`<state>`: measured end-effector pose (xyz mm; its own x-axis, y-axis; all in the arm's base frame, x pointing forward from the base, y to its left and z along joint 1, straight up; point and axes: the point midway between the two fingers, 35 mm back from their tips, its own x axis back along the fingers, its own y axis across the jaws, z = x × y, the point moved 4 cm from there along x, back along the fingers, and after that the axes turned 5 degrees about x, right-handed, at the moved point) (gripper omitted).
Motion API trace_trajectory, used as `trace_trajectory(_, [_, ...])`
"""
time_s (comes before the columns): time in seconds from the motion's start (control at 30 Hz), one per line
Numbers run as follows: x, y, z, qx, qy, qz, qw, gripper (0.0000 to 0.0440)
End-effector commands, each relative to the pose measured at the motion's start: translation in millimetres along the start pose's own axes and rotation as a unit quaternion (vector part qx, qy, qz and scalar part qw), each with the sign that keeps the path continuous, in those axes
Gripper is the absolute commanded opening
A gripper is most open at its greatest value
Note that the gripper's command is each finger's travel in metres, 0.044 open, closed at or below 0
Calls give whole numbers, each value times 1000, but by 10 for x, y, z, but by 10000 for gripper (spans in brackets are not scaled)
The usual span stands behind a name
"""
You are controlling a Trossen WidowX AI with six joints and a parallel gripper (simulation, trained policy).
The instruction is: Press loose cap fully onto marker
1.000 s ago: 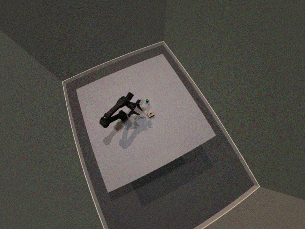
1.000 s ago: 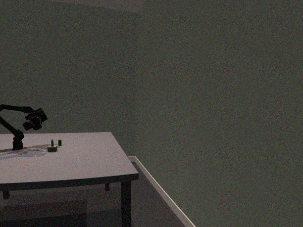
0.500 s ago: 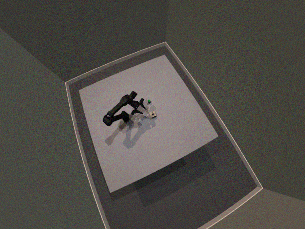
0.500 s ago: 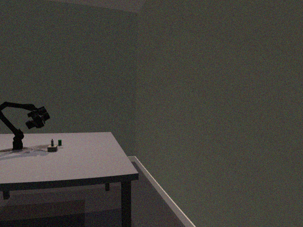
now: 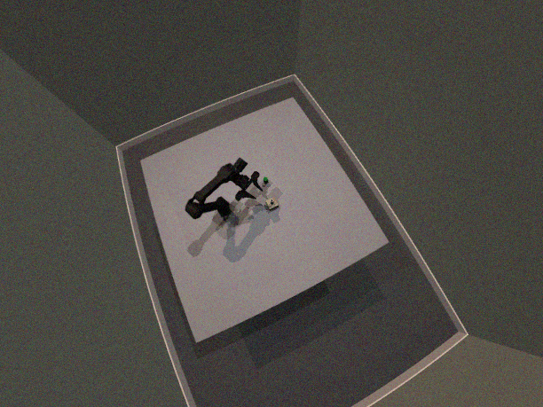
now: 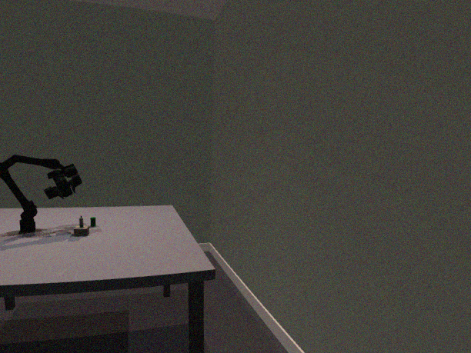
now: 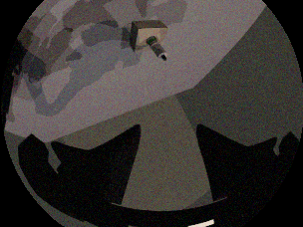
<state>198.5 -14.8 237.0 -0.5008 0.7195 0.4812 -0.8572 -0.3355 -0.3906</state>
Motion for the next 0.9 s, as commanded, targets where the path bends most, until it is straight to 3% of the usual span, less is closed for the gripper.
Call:
trace_trajectory(0.0, [0, -51, -31, -3, -14, -7, 1000, 279])
trace_trajectory(0.87, [-38, -419, -318, -22, -104, -63, 992, 307])
